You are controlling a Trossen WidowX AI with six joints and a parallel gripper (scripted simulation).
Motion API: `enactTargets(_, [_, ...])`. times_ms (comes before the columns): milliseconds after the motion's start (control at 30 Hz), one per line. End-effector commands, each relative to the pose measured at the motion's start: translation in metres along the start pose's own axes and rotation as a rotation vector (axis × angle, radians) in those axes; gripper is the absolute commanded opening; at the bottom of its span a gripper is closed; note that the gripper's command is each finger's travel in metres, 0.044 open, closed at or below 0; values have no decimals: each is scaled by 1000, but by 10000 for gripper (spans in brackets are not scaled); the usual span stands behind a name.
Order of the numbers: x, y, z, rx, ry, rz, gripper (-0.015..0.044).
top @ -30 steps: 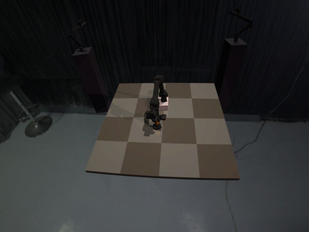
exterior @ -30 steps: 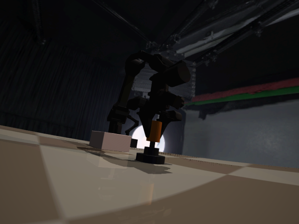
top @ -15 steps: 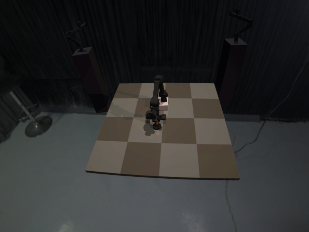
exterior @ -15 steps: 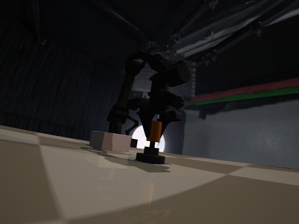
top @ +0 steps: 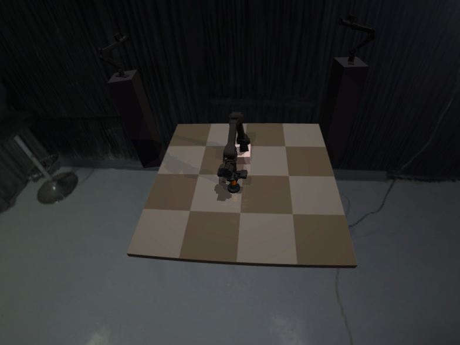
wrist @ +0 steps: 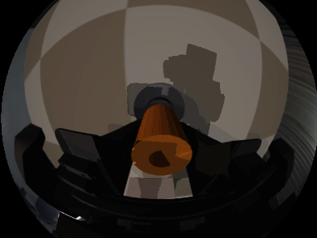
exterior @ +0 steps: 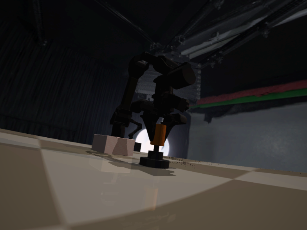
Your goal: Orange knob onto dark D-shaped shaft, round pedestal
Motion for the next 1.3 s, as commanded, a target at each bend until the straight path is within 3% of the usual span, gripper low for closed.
enactTargets(0, [0,2,5,-3,0,-11,0])
enactTargets(1267, [0,2,3,-3,0,41,0])
Point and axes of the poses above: the point midway between the two fingers, 35 mm back from their tips, its own z axis back along the fingers, its own x axis across the jaws, y = z × x, the point moved 7 cm from there along z, back along the fingers, and after that the axes turned 6 degrees about -z, right-handed, at the moved point
